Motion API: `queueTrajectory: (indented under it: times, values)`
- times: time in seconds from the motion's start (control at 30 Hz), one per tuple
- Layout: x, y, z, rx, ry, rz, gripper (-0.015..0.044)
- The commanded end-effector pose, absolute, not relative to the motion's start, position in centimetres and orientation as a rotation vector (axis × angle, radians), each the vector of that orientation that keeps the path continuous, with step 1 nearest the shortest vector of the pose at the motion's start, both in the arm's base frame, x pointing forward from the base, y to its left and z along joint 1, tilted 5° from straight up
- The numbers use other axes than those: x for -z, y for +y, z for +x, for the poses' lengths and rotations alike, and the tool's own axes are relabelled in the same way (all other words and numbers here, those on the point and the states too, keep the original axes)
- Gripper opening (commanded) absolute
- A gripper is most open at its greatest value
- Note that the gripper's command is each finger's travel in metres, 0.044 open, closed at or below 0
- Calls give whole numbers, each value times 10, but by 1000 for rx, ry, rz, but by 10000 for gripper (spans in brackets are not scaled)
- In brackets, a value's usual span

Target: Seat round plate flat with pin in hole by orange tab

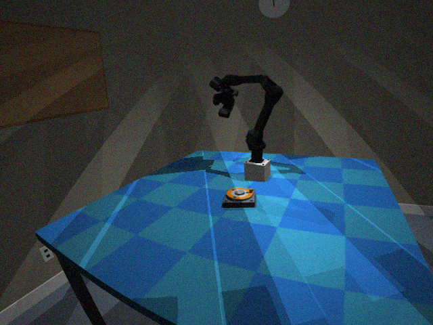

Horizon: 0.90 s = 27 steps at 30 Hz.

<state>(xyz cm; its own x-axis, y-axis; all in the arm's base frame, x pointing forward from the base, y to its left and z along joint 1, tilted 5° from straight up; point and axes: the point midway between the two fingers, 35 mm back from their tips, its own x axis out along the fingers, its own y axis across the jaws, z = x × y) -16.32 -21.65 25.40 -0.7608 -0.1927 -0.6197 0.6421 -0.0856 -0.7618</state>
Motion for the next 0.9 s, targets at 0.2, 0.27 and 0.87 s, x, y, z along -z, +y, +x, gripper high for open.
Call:
queueTrajectory:
  times: [0.2,0.27,0.87]
  values:
    - [-208,-276,-53,1490,1495,328,0]
    - [-198,-282,-23,1395,1478,297,0]
    - [-114,-201,207,662,1396,177,0]
